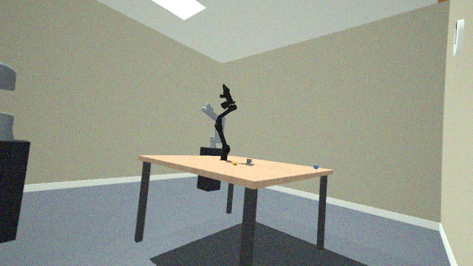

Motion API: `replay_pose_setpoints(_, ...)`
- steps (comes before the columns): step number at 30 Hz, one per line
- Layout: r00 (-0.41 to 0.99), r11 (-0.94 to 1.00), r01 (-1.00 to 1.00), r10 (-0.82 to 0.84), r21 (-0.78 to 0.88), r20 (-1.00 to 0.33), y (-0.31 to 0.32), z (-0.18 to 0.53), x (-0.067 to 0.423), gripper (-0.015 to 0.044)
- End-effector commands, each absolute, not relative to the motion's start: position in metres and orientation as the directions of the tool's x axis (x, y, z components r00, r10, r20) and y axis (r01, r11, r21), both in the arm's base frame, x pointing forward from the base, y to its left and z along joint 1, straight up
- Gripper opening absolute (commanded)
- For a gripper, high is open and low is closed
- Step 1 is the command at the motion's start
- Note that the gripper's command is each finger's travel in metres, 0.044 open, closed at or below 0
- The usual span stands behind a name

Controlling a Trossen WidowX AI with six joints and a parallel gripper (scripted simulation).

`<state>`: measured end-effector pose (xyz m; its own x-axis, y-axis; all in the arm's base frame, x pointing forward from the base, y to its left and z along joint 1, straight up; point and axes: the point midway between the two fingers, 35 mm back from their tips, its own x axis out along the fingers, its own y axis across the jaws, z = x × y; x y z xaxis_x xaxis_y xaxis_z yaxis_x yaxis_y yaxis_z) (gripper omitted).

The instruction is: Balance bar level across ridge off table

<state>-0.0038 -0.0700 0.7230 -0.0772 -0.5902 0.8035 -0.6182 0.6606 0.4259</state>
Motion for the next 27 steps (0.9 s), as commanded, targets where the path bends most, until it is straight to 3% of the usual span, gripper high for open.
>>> replay_pose_setpoints(1, -0.077, 0.662, -0.617, -0.588, 0.425, 0.805, -0.069, 0.723, -0.004, 0.0374)
replay_pose_setpoints(4, -0.075, 0.688, -0.6, -0.556, 0.408, 0.828, -0.059, 0.727, 0.0, 0.0315)
replay_pose_setpoints(16, 0.007, 0.857, -0.46, -0.258, 0.232, 0.966, 0.032, 0.745, 0.048, 0.0315)
replay_pose_setpoints(27, 0.18, 0.929, -0.362, -0.011, 0.076, 0.984, 0.098, 0.738, 0.12, 0.0315)
